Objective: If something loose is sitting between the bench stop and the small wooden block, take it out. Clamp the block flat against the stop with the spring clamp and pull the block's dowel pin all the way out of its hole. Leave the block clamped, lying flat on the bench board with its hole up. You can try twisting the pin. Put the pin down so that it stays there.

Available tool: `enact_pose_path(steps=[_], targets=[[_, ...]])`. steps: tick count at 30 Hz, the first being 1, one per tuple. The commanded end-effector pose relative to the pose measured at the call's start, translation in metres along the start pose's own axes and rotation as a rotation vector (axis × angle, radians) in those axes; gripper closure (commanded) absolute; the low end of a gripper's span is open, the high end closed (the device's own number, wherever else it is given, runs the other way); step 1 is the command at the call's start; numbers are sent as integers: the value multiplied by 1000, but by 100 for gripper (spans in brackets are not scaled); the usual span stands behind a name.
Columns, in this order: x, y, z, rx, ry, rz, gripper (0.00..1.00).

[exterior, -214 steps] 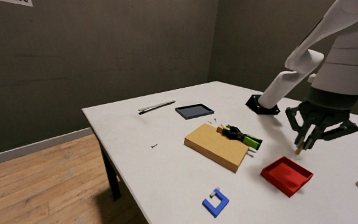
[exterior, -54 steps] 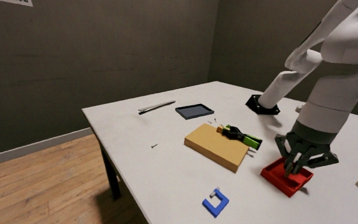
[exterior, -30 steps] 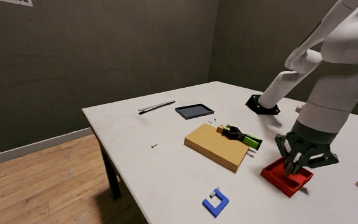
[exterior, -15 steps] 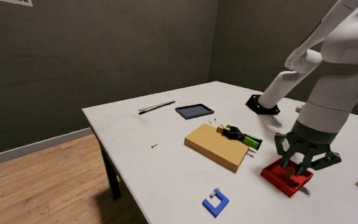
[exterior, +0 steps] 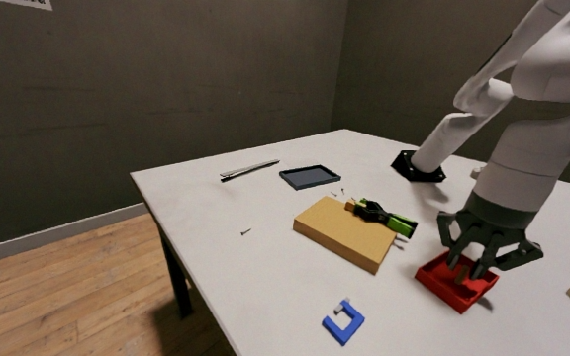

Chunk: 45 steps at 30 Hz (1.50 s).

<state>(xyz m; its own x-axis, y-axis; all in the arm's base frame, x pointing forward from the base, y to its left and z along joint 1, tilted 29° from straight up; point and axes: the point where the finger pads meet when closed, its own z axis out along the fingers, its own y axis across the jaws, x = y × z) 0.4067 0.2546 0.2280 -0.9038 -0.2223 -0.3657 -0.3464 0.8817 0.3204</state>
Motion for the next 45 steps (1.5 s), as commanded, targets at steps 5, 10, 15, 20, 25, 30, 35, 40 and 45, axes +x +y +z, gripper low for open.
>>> enact_pose_path(steps=[5, 10, 15, 20, 25, 30, 35, 40, 45], targets=[[1, -1, 2, 0, -1, 0, 66], [1, -1, 0, 0, -2, 0, 66], [-1, 0, -3, 0, -6, -1, 66], [1, 1, -9, -4, 2, -3, 66], [1, 1, -17, -4, 2, -3, 66], [1, 1, -26, -3, 2, -3, 66], [1, 1, -36, -3, 2, -3, 66], [1, 1, -51, -3, 2, -3, 66], [1, 1, -66, -2, 2, -2, 66]])
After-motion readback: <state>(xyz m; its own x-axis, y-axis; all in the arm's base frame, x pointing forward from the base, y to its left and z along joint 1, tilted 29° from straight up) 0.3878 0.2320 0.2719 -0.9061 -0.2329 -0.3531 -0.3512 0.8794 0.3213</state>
